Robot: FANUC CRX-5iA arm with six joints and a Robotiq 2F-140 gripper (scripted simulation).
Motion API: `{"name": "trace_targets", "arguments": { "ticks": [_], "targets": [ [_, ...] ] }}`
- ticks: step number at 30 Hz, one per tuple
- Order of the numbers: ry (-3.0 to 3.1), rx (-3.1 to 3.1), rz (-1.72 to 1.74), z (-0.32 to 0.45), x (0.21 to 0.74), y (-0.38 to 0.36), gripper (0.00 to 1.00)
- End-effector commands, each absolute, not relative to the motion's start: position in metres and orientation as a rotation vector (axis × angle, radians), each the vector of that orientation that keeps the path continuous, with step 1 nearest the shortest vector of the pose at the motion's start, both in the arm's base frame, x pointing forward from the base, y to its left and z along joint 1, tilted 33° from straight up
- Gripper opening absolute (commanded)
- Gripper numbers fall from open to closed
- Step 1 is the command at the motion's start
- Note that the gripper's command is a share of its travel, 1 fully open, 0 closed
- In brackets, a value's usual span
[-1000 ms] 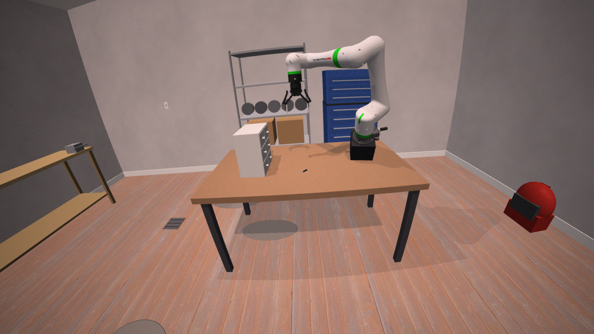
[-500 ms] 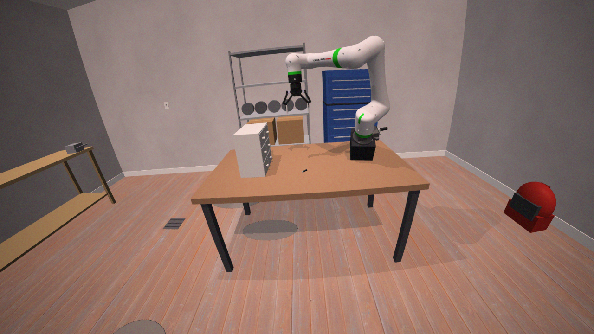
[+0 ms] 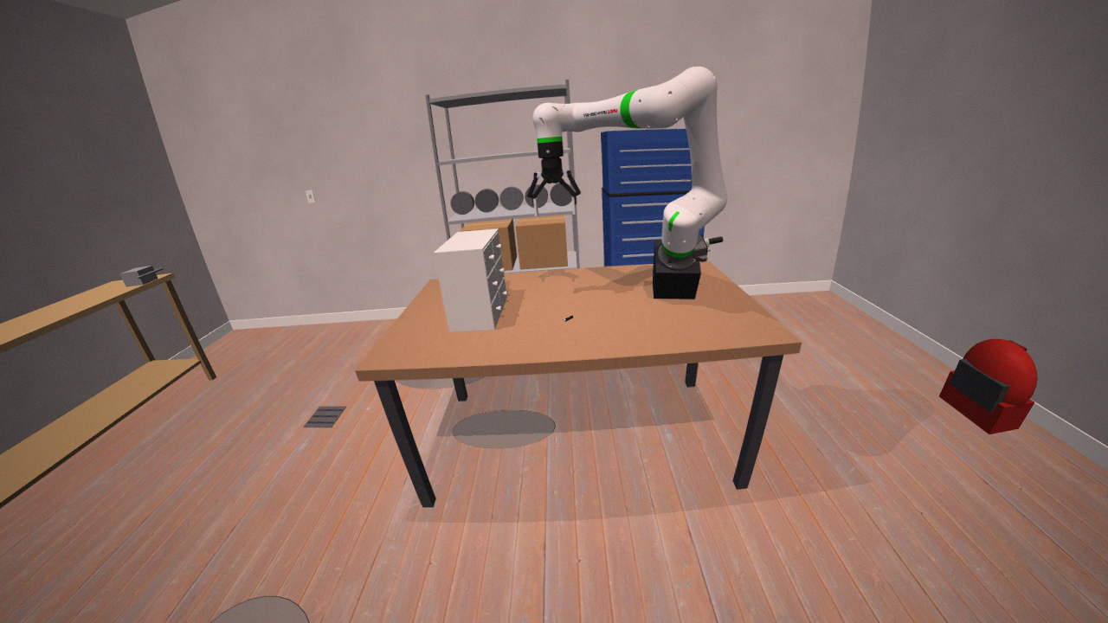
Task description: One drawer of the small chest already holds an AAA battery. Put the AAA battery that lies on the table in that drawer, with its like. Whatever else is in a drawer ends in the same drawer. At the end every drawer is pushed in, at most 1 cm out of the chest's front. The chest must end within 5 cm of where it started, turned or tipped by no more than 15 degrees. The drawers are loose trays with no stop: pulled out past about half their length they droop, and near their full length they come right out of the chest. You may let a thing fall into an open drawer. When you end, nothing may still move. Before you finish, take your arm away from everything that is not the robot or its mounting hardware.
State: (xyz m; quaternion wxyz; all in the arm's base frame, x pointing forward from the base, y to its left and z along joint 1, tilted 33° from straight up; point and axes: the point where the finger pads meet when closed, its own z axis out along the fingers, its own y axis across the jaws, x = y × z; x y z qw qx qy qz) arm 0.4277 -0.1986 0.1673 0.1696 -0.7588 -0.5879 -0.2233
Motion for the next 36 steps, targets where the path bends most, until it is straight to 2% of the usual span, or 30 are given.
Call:
{"name": "trace_targets", "arguments": {
  "ticks": [1,36],
  "targets": [
    [-1.555,-2.222,-0.607,0.161,0.429,-0.195,1.00],
    [-0.427,-2.572,-0.318,0.101,0.441,-0.158,1.00]
  ]
}}
